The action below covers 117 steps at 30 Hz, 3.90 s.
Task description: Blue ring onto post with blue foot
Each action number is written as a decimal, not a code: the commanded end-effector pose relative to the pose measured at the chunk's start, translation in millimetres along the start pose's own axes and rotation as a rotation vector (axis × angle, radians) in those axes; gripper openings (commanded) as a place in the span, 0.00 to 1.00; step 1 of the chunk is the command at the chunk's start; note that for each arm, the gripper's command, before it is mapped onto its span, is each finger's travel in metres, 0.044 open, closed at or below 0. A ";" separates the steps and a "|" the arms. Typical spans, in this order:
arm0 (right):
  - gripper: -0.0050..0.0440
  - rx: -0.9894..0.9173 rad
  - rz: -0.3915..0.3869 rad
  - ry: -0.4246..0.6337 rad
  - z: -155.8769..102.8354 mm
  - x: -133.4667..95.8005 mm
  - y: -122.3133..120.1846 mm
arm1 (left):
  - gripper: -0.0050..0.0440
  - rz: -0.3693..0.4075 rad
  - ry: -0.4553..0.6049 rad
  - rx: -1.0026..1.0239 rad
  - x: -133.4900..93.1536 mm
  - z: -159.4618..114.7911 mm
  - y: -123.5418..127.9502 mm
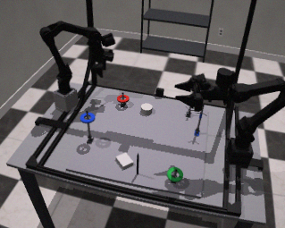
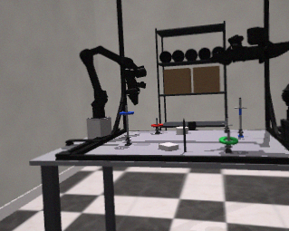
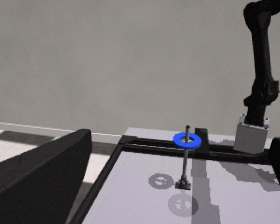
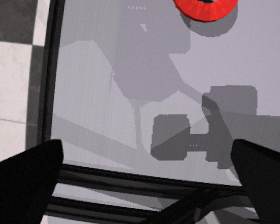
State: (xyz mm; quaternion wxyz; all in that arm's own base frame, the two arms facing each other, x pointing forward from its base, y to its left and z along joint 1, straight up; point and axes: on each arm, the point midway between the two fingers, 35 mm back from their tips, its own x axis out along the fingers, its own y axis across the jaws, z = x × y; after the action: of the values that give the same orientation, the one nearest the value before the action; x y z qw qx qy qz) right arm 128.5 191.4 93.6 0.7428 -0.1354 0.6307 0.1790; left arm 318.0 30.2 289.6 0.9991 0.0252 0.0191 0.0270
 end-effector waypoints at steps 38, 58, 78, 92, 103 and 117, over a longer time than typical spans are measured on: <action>0.92 0.138 -0.036 0.167 -62.2 -14.6 -15.1 | 0.92 -0.243 -0.217 1.023 235.1 23.5 -38.6; 0.92 0.138 -0.036 0.167 -62.2 -14.6 -15.1 | 0.92 -0.294 -0.367 1.503 328.2 -70.2 -32.0; 0.92 0.138 -0.036 0.167 -62.2 -14.6 -15.1 | 0.92 -0.294 -0.367 1.503 335.7 -180.1 -38.8; 0.92 0.138 -0.036 0.167 -62.2 -14.6 -15.1 | 0.92 -0.294 -0.367 1.503 352.4 -189.0 -45.0; 0.92 0.138 -0.036 0.167 -62.2 -14.6 -15.1 | 0.92 -0.294 -0.367 1.503 365.6 -197.2 -50.9; 0.92 0.138 -0.036 0.167 -62.2 -14.6 -15.1 | 0.92 -0.294 -0.367 1.503 381.4 -209.0 -59.6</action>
State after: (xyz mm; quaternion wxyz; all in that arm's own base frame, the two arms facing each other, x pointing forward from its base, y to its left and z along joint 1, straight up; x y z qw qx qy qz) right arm 78.4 150.2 97.3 0.6993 -0.1112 0.6973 0.1109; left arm 689.4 3.6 71.4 0.6955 0.6942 -0.1322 -0.1301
